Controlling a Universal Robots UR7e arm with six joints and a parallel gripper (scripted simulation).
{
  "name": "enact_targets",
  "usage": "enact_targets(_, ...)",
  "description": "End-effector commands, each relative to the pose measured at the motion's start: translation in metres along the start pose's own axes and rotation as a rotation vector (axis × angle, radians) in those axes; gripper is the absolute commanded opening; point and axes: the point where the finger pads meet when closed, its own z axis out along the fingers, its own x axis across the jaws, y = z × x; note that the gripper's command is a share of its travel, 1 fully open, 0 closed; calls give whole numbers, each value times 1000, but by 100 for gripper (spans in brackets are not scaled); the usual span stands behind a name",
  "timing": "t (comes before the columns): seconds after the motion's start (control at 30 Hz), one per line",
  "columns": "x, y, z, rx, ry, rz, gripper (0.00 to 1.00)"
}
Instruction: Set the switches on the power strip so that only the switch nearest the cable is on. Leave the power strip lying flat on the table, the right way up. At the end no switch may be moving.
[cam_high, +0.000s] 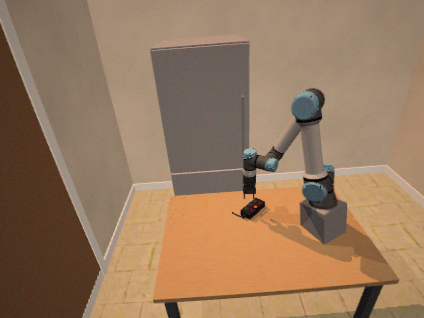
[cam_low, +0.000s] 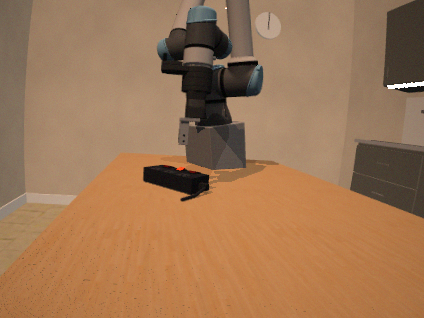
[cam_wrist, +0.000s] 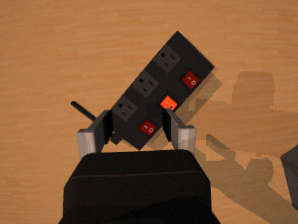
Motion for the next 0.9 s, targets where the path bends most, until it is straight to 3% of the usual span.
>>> enact_targets(0.0, 2, 6, 5, 13, 5, 198, 100)
enact_targets(0.3, 6, 17, 12, 14, 3, 459, 100)
enact_targets(0.87, 9, 29, 19, 14, 1, 693, 100)
